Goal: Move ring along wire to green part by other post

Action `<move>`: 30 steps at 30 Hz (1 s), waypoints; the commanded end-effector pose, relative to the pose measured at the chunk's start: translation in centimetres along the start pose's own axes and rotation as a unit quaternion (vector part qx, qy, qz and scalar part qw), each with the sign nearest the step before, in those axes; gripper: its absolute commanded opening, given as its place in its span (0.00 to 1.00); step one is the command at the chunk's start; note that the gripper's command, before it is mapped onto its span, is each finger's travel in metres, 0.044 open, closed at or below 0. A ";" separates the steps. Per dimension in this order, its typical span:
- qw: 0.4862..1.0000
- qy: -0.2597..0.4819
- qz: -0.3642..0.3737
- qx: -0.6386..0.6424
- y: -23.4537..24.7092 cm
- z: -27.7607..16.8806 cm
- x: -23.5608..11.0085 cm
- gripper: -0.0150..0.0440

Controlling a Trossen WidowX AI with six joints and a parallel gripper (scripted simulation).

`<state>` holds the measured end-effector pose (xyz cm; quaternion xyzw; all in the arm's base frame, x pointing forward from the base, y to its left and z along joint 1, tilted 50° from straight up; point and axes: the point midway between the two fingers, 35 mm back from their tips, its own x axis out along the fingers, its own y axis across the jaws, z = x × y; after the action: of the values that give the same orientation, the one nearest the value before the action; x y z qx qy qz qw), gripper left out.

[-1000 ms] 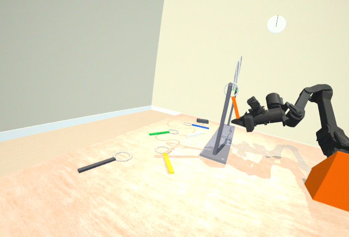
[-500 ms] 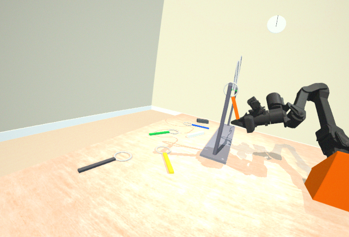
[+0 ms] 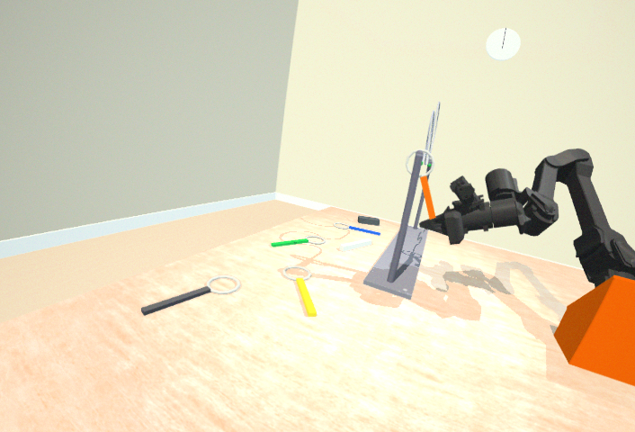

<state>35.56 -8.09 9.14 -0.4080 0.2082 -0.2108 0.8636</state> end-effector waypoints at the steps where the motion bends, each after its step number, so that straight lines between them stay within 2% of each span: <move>1: 1.000 0.000 -0.001 0.002 0.4 0.0 -0.1 0.00; 30: 1.000 -0.001 -0.001 0.002 1.2 -1.9 0.6 0.00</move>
<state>35.33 -8.87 7.03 -0.4048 0.2069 -0.2148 0.8644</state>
